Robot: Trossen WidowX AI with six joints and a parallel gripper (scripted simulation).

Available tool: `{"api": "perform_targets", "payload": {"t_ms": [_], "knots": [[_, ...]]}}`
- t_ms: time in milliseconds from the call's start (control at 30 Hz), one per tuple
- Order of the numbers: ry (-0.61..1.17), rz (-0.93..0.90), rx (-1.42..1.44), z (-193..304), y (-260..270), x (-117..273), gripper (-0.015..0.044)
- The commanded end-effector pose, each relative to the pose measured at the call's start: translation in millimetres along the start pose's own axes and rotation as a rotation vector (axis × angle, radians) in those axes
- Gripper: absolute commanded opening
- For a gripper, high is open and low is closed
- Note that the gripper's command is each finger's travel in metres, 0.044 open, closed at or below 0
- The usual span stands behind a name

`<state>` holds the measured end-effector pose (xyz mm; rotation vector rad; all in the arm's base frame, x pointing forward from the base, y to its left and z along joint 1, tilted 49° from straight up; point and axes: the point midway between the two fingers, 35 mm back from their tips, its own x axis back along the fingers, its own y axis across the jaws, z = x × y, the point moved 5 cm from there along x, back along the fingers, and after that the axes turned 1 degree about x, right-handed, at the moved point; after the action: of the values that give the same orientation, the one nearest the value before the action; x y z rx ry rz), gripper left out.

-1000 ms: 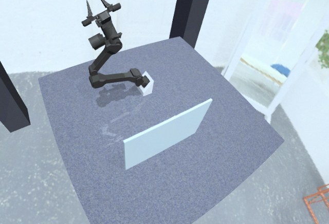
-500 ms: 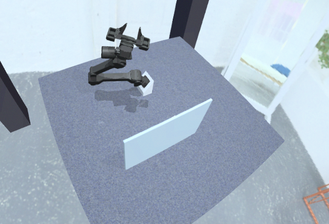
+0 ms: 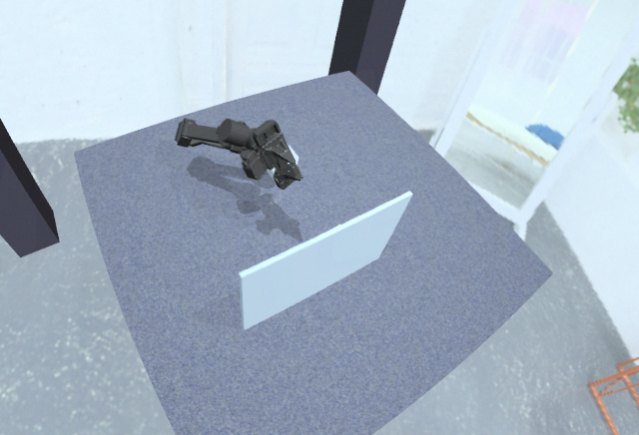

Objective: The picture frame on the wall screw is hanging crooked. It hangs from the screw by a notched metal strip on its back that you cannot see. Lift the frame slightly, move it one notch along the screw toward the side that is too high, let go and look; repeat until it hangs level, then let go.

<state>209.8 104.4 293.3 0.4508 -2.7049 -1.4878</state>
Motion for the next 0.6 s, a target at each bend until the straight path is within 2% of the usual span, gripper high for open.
{"api": "perform_targets", "payload": {"t_ms": [0, 567], "knots": [[-0.116, 0.22, 0.137, -13.4, -51.2, 11.1, 0.026], [-0.134, 0.259, 0.16, -15.6, -59.9, 13.6, 0.026]]}}
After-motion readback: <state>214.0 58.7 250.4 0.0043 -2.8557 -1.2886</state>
